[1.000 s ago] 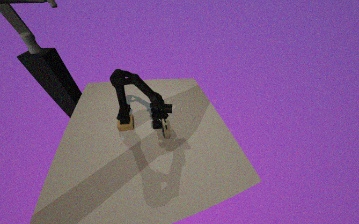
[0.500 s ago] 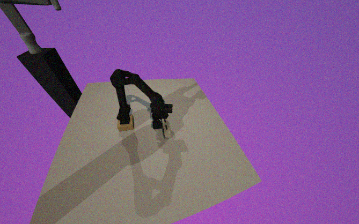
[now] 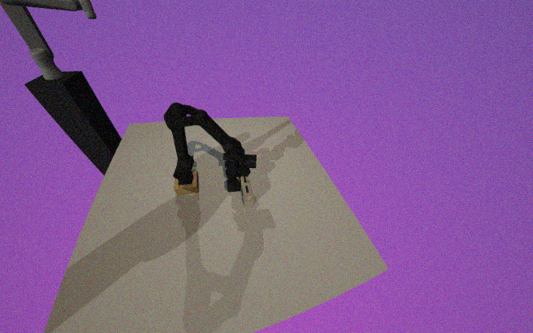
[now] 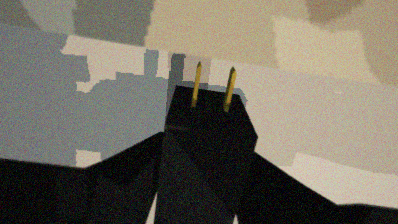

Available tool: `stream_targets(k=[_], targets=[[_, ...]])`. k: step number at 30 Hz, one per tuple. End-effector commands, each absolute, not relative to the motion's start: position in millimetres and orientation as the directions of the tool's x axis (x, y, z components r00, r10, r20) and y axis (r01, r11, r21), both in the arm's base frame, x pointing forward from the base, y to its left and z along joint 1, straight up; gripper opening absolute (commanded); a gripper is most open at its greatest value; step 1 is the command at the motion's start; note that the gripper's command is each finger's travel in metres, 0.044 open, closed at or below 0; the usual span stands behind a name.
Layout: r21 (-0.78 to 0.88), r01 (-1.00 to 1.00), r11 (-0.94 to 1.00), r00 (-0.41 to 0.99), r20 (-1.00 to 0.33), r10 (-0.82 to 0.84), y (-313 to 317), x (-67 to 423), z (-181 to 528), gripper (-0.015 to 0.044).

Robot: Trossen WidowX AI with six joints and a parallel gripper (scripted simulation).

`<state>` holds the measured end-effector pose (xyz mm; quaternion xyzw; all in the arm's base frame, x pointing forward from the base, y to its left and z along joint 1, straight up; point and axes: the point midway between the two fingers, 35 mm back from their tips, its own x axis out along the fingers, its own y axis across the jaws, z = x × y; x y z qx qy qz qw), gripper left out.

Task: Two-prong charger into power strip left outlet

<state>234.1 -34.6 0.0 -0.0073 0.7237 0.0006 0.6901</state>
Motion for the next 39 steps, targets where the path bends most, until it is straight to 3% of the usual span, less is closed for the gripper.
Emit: stream_targets(k=[1,39], targets=[[-0.006,-0.008,1.000,-0.045,-0.999,-0.007,-34.3,236.0,0.7,0.0000],[-0.006,-0.008,1.000,-0.044,-0.999,-0.007,-34.2,239.5,0.9,0.0000]])
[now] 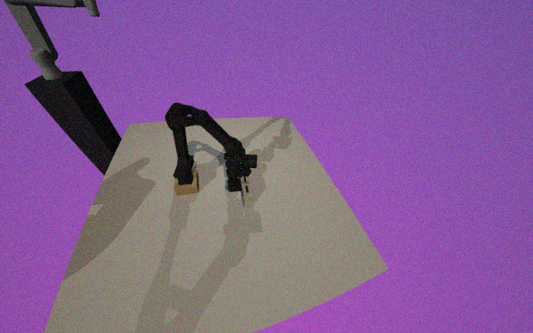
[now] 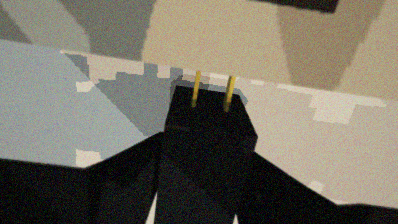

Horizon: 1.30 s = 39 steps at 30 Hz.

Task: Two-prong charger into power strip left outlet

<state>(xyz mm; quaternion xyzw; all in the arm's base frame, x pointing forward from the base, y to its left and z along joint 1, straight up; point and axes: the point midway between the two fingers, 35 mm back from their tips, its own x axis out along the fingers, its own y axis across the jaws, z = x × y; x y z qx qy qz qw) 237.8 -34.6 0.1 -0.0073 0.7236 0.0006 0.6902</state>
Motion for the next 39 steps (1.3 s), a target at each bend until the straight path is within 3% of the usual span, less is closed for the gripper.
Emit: stream_targets(k=[1,39], targets=[[-0.006,-0.008,1.000,-0.044,-0.999,-0.007,-34.2,239.6,0.9,0.0000],[-0.006,-0.008,1.000,-0.044,-0.999,-0.007,-34.2,241.6,1.0,0.0000]])
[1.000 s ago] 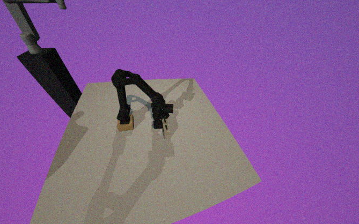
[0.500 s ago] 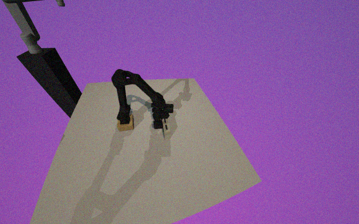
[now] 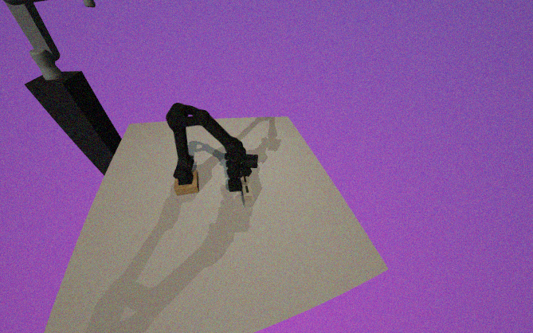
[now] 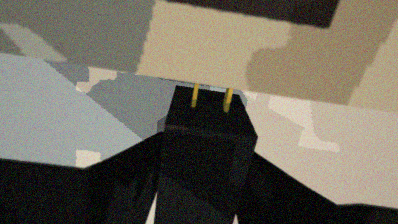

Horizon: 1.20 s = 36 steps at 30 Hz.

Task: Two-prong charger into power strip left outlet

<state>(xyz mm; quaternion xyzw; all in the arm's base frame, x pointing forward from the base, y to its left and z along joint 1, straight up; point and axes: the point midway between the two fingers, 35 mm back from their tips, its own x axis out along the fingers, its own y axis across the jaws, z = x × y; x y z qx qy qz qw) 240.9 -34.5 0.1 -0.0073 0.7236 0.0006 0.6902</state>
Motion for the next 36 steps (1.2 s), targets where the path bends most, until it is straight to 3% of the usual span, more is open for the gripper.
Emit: stream_targets(k=[1,36], targets=[[-0.006,-0.008,1.000,-0.044,-0.999,-0.007,-34.2,241.5,1.0,0.0000],[-0.006,-0.008,1.000,-0.043,-0.999,-0.007,-34.2,248.7,1.4,0.0000]])
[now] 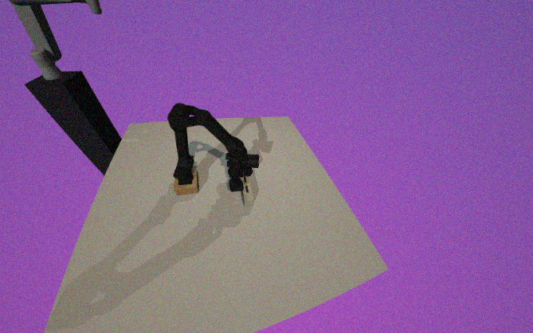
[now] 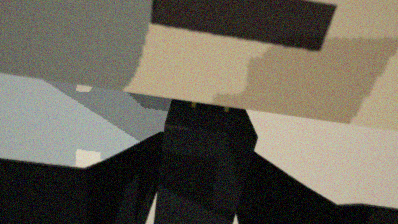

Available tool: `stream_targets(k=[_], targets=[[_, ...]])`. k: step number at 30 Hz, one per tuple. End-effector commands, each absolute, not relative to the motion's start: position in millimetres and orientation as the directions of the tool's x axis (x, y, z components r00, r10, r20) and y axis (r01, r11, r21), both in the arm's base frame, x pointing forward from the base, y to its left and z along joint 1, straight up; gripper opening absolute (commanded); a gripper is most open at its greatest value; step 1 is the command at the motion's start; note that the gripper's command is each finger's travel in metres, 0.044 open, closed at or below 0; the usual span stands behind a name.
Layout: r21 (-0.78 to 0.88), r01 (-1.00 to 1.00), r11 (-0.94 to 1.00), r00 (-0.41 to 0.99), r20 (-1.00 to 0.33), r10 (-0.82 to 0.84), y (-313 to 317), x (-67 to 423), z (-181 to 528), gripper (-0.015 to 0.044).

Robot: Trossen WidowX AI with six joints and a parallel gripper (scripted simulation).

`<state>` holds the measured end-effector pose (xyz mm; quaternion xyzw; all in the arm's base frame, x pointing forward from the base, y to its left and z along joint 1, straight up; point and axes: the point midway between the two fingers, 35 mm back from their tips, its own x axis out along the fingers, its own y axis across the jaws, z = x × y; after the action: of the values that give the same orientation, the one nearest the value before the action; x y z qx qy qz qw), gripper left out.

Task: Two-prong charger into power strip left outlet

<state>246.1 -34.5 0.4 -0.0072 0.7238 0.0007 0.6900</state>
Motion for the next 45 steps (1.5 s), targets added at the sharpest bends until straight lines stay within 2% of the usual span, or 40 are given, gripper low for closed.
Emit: stream_targets(k=[1,45], targets=[[-0.006,-0.008,1.000,-0.043,-0.999,-0.007,-34.2,248.9,1.4,0.0000],[-0.006,-0.008,1.000,-0.043,-0.999,-0.007,-34.1,253.8,1.9,0.0000]])
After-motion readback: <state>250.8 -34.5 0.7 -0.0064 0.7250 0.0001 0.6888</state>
